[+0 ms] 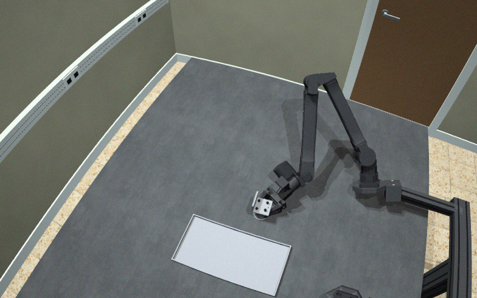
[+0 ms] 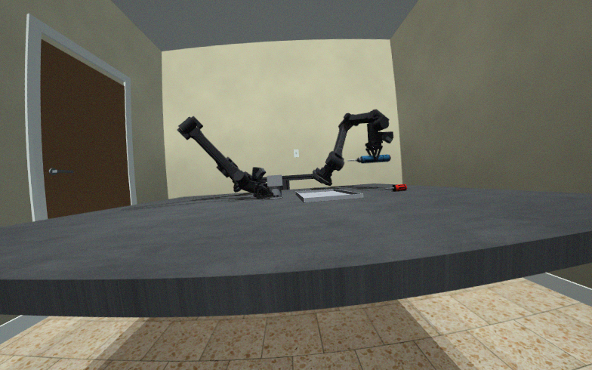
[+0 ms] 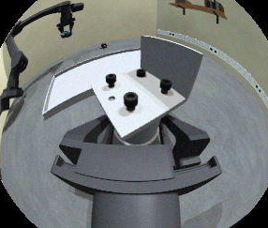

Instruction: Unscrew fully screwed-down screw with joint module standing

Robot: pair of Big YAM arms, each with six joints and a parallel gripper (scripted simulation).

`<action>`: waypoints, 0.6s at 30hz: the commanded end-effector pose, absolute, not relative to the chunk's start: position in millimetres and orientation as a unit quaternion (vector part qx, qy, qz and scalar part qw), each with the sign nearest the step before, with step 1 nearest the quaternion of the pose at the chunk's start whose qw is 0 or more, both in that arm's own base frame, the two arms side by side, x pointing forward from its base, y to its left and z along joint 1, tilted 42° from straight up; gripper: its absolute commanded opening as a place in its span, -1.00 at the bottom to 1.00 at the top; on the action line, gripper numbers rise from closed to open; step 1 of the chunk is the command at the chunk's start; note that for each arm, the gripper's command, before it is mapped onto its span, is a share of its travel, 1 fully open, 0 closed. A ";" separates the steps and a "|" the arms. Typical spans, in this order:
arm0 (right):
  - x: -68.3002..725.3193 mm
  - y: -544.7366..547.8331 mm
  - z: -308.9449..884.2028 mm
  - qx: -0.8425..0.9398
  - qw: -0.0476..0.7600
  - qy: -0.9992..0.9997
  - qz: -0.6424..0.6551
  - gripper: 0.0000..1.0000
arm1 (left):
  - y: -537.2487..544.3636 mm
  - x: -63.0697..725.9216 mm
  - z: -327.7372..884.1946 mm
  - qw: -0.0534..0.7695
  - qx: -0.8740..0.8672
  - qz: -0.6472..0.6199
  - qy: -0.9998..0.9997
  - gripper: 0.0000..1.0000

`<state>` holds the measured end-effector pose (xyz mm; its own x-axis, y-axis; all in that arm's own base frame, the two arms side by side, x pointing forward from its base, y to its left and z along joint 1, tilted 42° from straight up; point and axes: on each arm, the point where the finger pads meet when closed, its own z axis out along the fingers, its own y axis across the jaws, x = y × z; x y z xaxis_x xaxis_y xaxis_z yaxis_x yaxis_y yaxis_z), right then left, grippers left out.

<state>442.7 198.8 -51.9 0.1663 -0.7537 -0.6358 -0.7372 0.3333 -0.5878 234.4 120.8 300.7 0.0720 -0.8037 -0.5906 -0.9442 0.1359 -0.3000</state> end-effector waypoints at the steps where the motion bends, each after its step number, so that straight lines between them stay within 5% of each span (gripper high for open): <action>1: 444.6 201.9 -47.4 -0.576 0.506 0.642 -0.009 0.17 | 115.9 237.4 334.4 0.366 -0.648 0.080 0.663 -0.17; 18: 444.6 201.9 -47.4 -0.576 0.506 0.642 -0.009 0.17 | 115.5 238.3 335.8 0.366 -0.648 0.080 0.664 -0.17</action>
<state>442.7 198.8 -51.9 0.1663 -0.7537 -0.6358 -0.7372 0.3333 -0.5878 234.7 120.3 301.2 0.0708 -0.8034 -0.5912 -0.9438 0.1380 -0.3005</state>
